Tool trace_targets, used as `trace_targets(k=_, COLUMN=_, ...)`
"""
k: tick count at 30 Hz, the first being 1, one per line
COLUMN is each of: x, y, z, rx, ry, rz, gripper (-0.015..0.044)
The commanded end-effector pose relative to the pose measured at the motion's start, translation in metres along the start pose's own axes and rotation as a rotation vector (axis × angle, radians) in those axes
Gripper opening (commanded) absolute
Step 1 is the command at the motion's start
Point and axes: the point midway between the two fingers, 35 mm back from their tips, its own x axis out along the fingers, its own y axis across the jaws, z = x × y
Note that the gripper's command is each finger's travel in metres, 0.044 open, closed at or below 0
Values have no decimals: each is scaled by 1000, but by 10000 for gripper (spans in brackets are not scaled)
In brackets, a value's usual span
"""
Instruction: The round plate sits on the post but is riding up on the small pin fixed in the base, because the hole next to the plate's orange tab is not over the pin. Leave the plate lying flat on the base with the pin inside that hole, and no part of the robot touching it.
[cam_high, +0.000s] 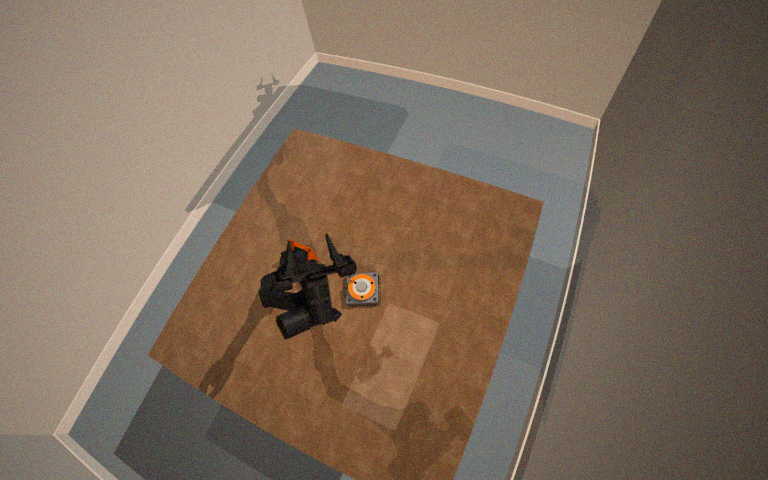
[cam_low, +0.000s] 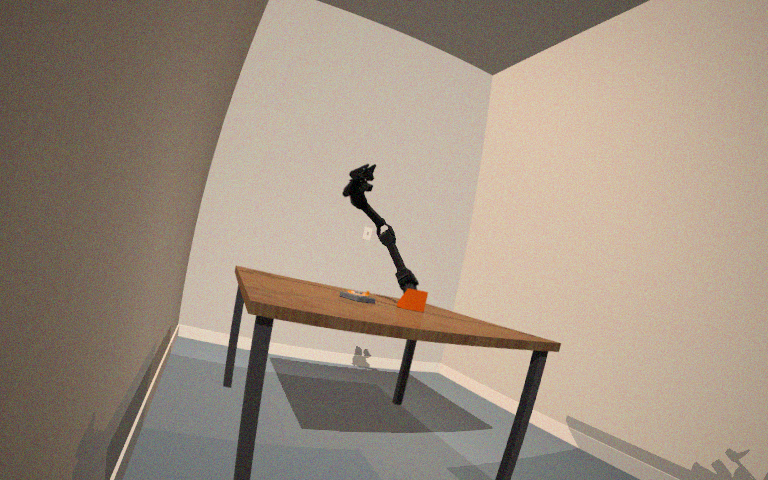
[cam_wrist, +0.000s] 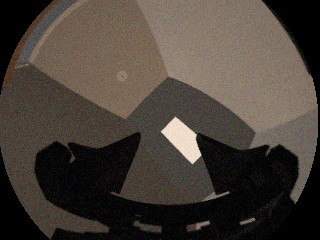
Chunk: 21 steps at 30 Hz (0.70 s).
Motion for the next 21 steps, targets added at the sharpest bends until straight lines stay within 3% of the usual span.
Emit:
trace_targets(k=1, x=0, y=3, z=-1, rx=31, ry=11, rz=6, gripper=374)
trace_targets(k=6, x=-3, y=99, z=1, rx=779, ry=287, rz=150, gripper=242)
trace_targets(k=10, x=-9, y=142, z=14, rx=1075, ry=418, rz=216, gripper=137)
trace_targets(k=15, x=-30, y=232, z=72, rx=1682, ry=764, rz=389, gripper=6)
trace_targets(k=18, x=-41, y=257, z=100, rx=1856, ry=904, rz=455, gripper=0)
trace_targets(k=21, x=-64, y=292, z=154, rx=2111, ry=1186, rz=582, gripper=0)
